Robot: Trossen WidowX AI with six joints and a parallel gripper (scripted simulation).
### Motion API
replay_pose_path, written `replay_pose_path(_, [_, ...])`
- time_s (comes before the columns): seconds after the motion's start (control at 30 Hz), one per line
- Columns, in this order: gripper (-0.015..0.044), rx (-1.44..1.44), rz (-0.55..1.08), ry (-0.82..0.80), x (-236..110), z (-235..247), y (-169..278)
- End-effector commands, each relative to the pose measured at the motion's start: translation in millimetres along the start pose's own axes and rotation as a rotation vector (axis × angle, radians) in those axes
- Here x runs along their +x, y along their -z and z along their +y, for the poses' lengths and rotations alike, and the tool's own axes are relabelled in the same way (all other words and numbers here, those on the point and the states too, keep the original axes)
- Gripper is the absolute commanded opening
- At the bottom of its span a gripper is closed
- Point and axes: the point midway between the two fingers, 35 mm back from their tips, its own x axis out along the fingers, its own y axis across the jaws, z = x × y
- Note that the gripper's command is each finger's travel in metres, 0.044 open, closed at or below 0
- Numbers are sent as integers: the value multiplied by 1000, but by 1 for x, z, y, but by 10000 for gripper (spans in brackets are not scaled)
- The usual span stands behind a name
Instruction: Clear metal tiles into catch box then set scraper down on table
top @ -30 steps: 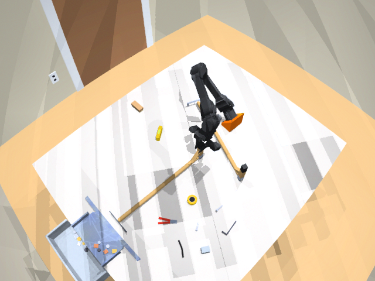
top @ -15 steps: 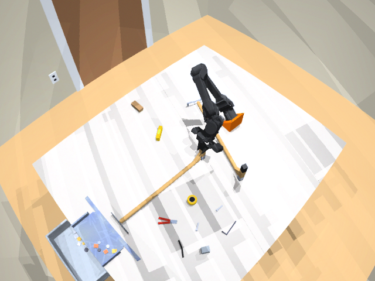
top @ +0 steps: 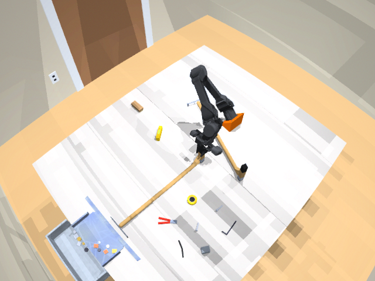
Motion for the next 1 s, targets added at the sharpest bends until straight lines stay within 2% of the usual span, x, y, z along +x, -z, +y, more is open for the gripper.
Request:
replay_pose_path(0.0, [0,1,-9,-7,3,3,-10])
replay_pose_path(0.97, [0,-8,-12,-14,27,-4,-40])
